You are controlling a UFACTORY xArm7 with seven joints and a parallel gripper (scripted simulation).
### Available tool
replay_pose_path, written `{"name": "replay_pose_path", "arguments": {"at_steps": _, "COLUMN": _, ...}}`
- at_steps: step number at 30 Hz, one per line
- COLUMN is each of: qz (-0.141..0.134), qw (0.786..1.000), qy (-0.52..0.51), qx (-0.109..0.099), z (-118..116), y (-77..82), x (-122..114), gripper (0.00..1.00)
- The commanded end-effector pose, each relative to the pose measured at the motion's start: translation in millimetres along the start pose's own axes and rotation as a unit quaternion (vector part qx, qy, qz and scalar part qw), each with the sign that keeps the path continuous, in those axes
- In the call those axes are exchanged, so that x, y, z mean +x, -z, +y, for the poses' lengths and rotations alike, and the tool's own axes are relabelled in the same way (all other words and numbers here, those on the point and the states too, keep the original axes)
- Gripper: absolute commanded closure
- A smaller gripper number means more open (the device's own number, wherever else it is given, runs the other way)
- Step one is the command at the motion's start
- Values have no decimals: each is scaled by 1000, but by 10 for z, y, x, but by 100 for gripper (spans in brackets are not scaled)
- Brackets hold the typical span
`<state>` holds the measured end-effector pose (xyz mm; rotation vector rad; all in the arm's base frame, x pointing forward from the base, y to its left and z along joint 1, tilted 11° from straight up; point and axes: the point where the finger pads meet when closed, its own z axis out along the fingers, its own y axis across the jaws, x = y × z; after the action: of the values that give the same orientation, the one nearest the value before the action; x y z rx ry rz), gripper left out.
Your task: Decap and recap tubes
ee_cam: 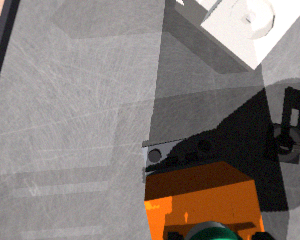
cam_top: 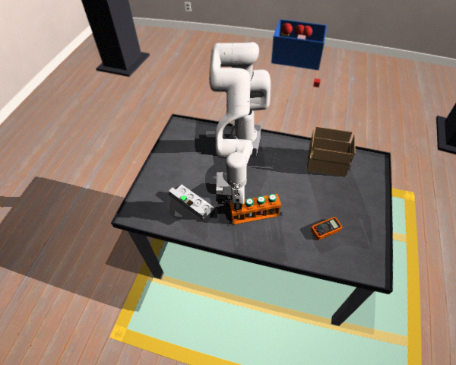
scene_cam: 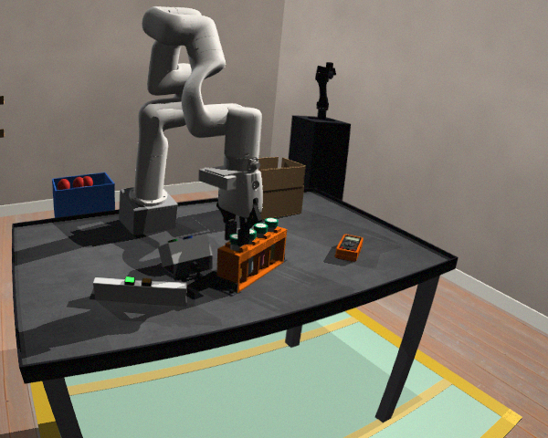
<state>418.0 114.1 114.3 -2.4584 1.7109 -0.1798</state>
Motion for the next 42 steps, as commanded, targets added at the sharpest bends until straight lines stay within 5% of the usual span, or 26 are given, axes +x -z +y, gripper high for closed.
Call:
{"name": "replay_pose_path", "arguments": {"at_steps": 1, "qz": 9, "qw": 996, "qy": -85, "qx": 1, "z": -9, "y": 2, "x": -3, "gripper": 100}}
{"name": "replay_pose_path", "arguments": {"at_steps": 7, "qz": 9, "qw": 996, "qy": -94, "qx": 1, "z": -9, "y": 1, "x": -3, "gripper": 100}}
{"name": "replay_pose_path", "arguments": {"at_steps": 8, "qz": 9, "qw": 996, "qy": -94, "qx": 1, "z": -9, "y": 1, "x": -3, "gripper": 54}}
{"name": "replay_pose_path", "arguments": {"at_steps": 20, "qz": 9, "qw": 996, "qy": -94, "qx": 1, "z": -9, "y": 1, "x": -3, "gripper": 54}}
{"name": "replay_pose_path", "arguments": {"at_steps": 31, "qz": 9, "qw": 996, "qy": 86, "qx": -1, "z": -9, "y": 11, "x": -4, "gripper": 54}}
{"name": "replay_pose_path", "arguments": {"at_steps": 42, "qz": 9, "qw": 956, "qy": 294, "qx": -2, "z": -9, "y": 11, "x": -4, "gripper": 54}}
